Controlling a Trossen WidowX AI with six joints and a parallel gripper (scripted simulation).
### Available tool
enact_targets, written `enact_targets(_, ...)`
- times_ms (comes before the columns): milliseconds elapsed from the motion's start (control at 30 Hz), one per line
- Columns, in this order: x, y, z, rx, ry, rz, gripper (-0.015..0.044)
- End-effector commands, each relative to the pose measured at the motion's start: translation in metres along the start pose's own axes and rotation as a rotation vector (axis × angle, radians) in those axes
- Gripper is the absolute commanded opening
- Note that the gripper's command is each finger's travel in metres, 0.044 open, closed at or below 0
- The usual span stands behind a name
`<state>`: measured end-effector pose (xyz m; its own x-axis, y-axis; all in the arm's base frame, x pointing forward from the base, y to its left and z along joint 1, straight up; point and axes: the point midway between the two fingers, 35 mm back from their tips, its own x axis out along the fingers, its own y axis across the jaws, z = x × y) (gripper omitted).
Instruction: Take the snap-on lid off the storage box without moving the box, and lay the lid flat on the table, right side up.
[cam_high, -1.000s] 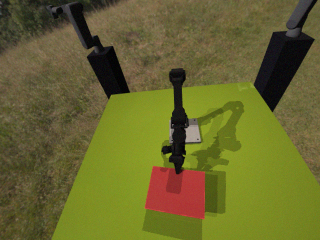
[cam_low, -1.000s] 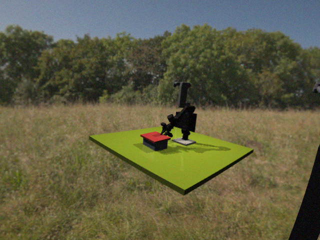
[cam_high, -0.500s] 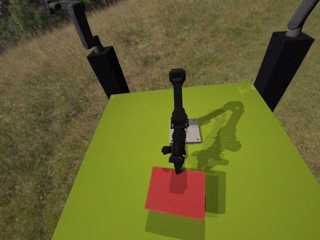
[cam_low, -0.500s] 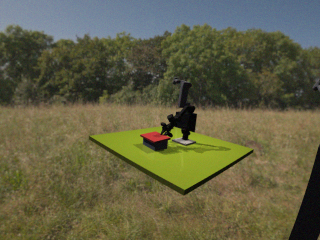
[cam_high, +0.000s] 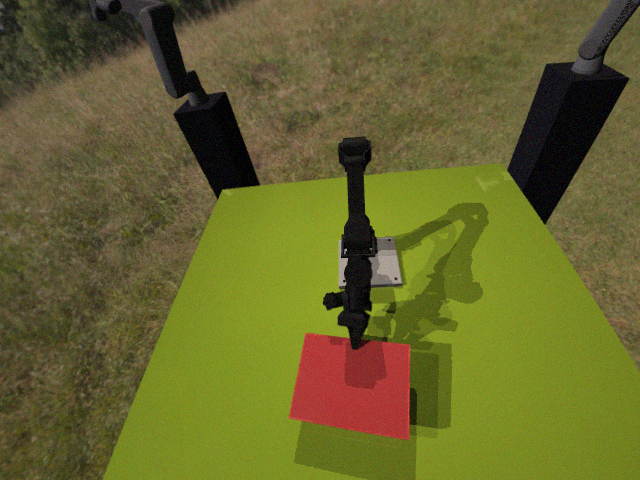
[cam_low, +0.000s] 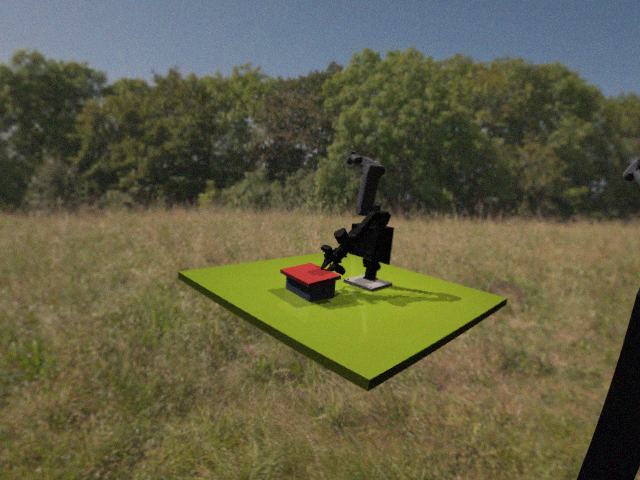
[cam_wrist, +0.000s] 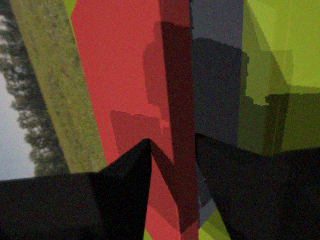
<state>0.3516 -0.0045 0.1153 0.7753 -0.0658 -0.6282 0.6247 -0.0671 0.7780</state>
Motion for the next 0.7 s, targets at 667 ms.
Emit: enact_targets(667, -0.01, 0.013, 0.0, -0.005, 0.005, 0.005, 0.0)
